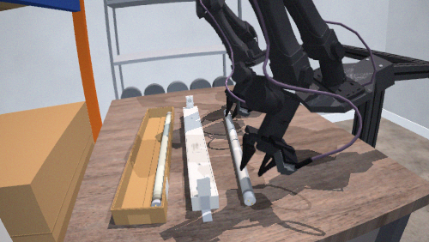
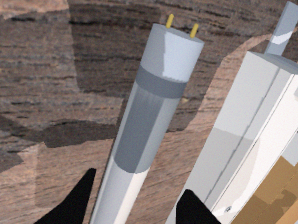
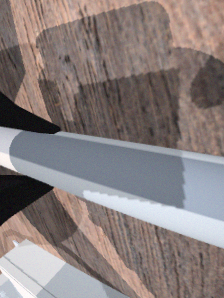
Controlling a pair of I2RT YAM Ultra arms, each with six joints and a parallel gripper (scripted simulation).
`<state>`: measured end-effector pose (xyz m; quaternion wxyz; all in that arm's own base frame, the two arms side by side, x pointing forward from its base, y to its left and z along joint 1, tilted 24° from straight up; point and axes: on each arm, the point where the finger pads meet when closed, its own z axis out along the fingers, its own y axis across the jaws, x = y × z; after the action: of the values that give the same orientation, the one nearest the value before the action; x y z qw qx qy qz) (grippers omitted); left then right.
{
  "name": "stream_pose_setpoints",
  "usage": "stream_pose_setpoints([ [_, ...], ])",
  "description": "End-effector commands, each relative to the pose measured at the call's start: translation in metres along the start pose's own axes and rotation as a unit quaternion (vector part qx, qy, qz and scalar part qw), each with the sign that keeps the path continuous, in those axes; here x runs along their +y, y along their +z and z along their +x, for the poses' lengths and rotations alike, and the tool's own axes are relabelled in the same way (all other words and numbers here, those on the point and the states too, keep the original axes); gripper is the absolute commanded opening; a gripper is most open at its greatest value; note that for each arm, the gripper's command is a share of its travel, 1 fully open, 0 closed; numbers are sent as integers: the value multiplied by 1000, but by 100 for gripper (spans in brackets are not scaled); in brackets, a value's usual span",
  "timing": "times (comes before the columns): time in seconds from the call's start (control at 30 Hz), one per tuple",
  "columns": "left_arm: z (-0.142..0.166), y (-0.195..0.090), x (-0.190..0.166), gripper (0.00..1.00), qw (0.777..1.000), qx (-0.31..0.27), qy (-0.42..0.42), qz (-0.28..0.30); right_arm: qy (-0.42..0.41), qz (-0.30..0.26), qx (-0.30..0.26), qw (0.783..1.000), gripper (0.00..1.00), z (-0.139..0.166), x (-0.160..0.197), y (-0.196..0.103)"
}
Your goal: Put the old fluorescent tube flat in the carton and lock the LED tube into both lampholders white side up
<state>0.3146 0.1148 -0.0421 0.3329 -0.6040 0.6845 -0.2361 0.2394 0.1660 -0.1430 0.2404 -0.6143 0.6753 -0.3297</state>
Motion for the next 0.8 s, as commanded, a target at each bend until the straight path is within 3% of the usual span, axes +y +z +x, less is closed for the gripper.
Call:
stream_pose_setpoints([
  [0.0,9,-16,14,49,999,19,-3,-26,-2,9,-12,1000,11,-3,-4,-8],
  [0.27,2,-23,7,49,1000,6,-1,-10,-2,9,-12,1000,11,-3,-4,-8],
  [0.33,12,-22,24,49,999,15,-6,-33,-2,9,-12,1000,11,-3,-4,-8],
  [0.47,2,-14,3,49,1000,5,7,-13,-2,9,-12,1000,11,-3,-4,-8],
  [0.6,8,-6,18,49,997,18,-26,-74,-2,9,-12,1000,11,-3,-4,-8],
  [0.67,8,-6,18,49,997,18,-26,-74,-2,9,-12,1000,11,-3,-4,-8],
  [0.77,14,1,27,49,990,29,-42,-131,-2,9,-12,1000,11,-3,-4,-8],
])
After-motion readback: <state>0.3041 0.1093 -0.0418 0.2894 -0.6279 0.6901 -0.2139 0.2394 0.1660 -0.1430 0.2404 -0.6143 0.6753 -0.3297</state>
